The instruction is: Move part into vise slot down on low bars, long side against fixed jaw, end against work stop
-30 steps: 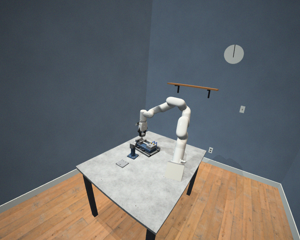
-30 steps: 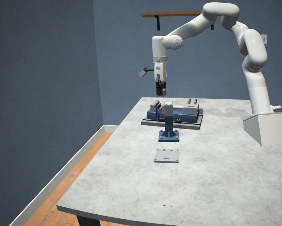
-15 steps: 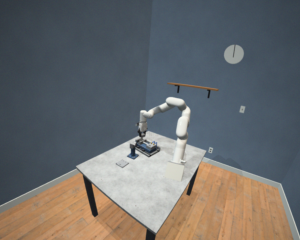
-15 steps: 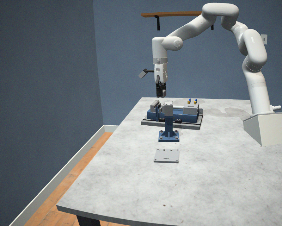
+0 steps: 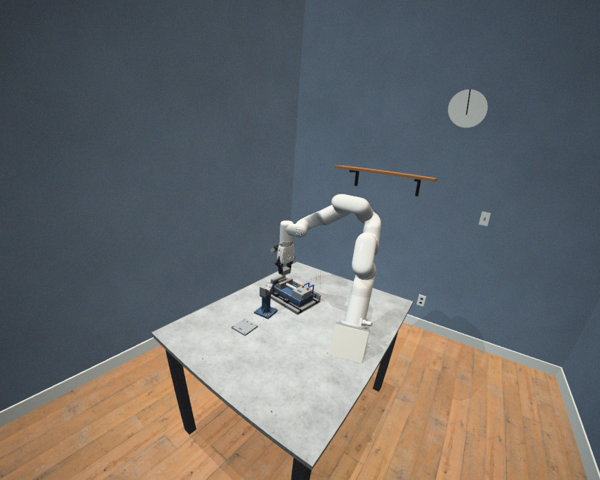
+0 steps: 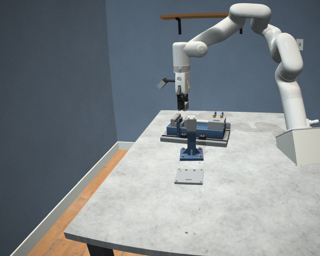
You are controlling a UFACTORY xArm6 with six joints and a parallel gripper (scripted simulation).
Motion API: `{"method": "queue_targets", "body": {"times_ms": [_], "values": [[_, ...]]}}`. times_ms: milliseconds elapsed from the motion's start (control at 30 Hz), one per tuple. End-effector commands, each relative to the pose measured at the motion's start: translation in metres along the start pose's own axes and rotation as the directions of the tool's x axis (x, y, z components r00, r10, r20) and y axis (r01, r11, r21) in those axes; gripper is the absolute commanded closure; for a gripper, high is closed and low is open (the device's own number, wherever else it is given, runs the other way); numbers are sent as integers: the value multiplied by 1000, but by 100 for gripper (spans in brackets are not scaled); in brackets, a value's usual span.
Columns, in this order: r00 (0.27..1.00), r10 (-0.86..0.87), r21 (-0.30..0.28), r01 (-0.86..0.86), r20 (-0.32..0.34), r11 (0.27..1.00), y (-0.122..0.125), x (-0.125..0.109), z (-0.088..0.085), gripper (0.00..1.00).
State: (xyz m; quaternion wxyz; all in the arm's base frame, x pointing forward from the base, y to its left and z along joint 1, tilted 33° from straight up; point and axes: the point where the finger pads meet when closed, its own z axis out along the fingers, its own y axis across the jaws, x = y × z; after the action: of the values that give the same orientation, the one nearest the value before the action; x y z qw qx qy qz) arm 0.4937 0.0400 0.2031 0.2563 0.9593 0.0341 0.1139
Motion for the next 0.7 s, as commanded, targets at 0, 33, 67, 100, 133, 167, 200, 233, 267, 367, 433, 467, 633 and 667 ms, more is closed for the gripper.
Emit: {"method": "queue_targets", "body": {"times_ms": [0, 33, 67, 100, 133, 167, 200, 233, 267, 367, 433, 467, 633, 667], "values": [[1000, 1, 1, -1, -4, 1000, 0, 1, -2, 100], [1000, 1, 1, -1, -4, 1000, 0, 1, -2, 100], [1000, 1, 1, -1, -4, 1000, 0, 1, -2, 100], [1000, 1, 1, -1, -4, 1000, 0, 1, -1, 100], [1000, 1, 1, -1, -4, 1000, 0, 1, -1, 100], [1000, 1, 1, -1, -4, 1000, 0, 1, -1, 100], [1000, 2, 1, -2, -4, 1000, 0, 1, -1, 100], [1000, 2, 1, -2, -4, 1000, 0, 1, -1, 100], [1000, 2, 1, -2, -4, 1000, 0, 1, -1, 100], [1000, 2, 1, -2, -4, 1000, 0, 1, 0, 100], [1000, 3, 1, -3, -4, 1000, 0, 1, 0, 100], [1000, 3, 1, -3, -4, 1000, 0, 1, 0, 100], [1000, 5, 1, -5, -4, 1000, 0, 1, 3, 100], [1000, 6, 1, -6, -4, 1000, 0, 1, 3, 100]]}}
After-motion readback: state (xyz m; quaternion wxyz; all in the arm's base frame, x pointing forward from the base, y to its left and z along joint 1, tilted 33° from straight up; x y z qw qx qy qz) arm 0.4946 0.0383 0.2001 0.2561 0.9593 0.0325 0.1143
